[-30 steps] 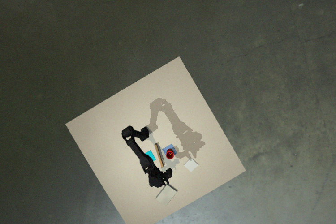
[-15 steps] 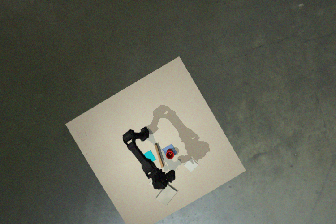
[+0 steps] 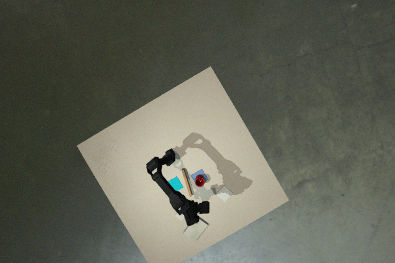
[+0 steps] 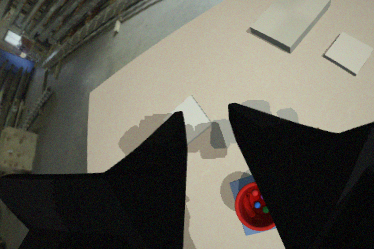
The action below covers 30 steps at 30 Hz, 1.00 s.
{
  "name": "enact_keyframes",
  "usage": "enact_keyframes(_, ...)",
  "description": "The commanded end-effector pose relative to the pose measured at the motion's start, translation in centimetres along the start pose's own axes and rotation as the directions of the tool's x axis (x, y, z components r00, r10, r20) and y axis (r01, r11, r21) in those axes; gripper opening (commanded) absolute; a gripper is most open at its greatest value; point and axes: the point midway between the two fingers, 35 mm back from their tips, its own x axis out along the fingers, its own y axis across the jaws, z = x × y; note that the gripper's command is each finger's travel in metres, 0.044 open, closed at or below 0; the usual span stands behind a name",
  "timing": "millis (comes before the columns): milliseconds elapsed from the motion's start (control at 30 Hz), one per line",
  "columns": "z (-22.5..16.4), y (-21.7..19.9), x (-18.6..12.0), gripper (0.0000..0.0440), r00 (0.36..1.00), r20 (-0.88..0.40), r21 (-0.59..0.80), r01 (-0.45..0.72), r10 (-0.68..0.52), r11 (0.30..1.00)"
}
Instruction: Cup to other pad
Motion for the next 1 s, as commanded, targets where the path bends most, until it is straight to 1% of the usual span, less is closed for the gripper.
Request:
enact_keyframes(0,-0.5,0.6,0.2,0.0126,0.998,-0.058,0.054,0.012,-0.009,0.998)
enact_keyframes(267,-1.7,1.0,0.7,0.0125,0.985,-0.167,0.136,0.072,-0.049,0.988)
enact_keyframes(533,-3.1,1.0,1.2,0.0119,0.956,-0.274,0.193,0.157,-0.100,0.969)
enact_keyframes(733,-4.3,0.6,1.7,0.0112,0.924,-0.352,0.207,0.234,-0.150,0.950)
enact_keyframes(967,-5.9,-0.3,2.4,0.0126,0.873,-0.437,0.197,0.328,-0.217,0.924)
